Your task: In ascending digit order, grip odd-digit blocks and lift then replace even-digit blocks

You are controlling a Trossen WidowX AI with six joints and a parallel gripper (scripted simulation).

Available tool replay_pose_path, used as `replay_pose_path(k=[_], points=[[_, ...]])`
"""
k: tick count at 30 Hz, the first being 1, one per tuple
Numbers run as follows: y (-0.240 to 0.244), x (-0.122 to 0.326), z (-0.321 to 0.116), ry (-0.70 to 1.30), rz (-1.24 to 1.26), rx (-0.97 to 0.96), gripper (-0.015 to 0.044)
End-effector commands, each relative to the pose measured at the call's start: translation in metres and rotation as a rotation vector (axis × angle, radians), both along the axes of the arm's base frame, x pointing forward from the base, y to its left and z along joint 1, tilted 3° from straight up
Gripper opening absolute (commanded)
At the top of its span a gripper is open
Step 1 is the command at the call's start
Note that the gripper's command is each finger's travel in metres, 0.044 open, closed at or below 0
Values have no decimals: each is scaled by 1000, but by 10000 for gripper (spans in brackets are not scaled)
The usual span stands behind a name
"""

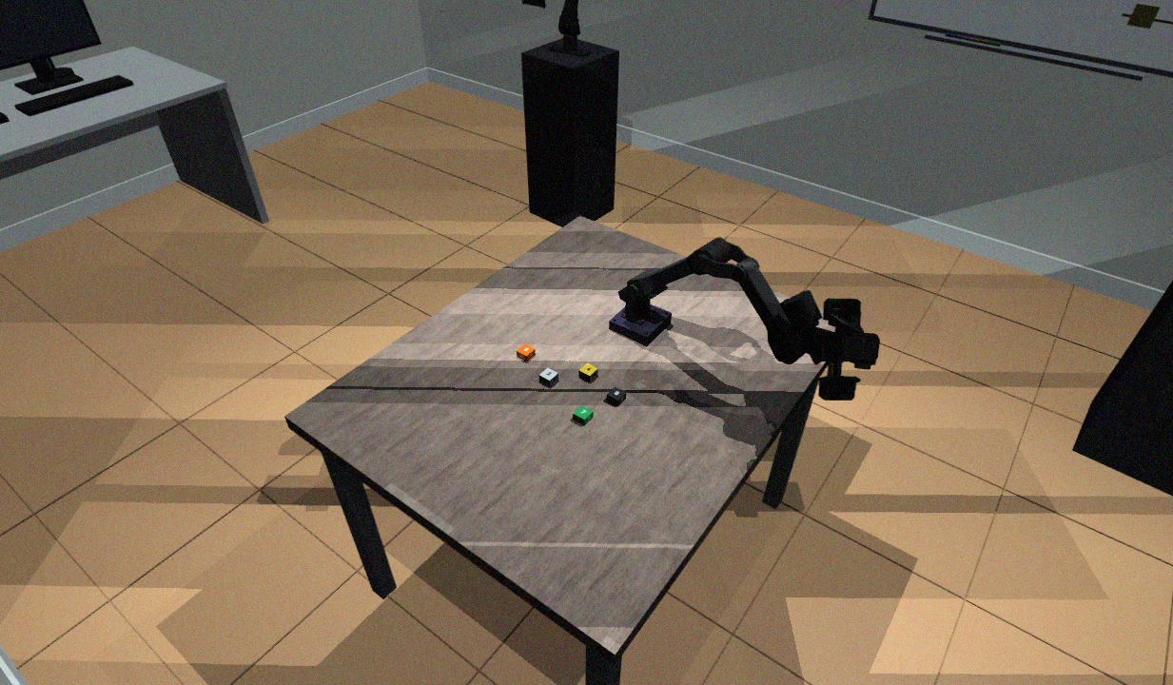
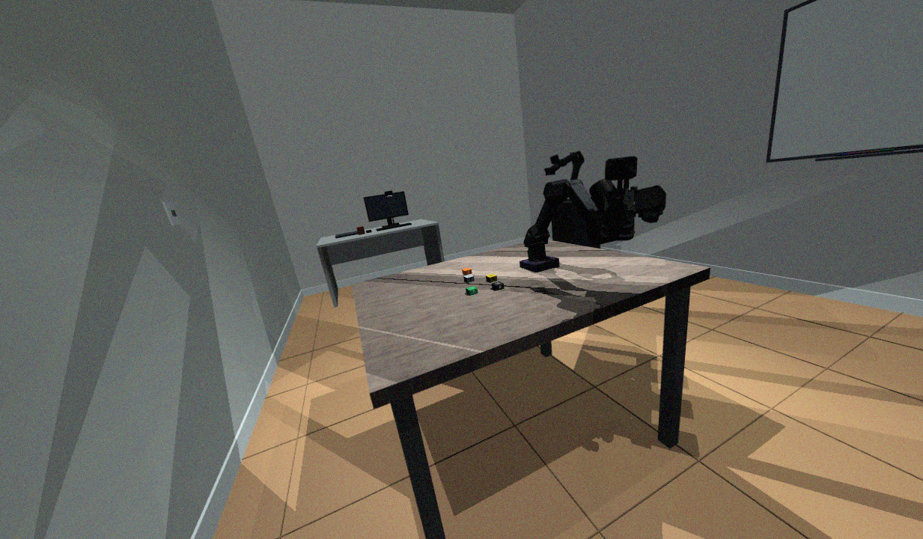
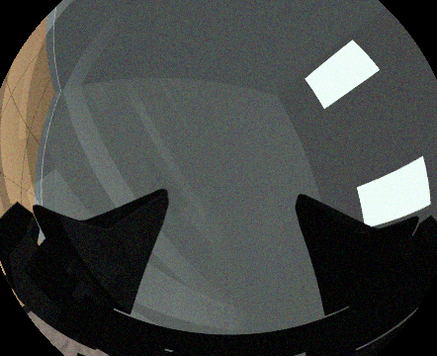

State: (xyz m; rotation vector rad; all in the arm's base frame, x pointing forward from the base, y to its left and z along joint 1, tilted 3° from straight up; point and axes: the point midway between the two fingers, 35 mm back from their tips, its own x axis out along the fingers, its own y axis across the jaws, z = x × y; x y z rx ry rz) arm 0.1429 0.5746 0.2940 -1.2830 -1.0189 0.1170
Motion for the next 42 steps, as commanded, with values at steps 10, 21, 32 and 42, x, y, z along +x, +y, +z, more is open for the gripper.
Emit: replay_pose_path(k=[10,21,32,42], points=[[-42,167,-25,234,-102,-216,400],[-213,335,-75,736,-339,-300,400],[-451,366,-123,1345,-666,-90,400],[-641,252,-148,1921,-1028,444,400]])
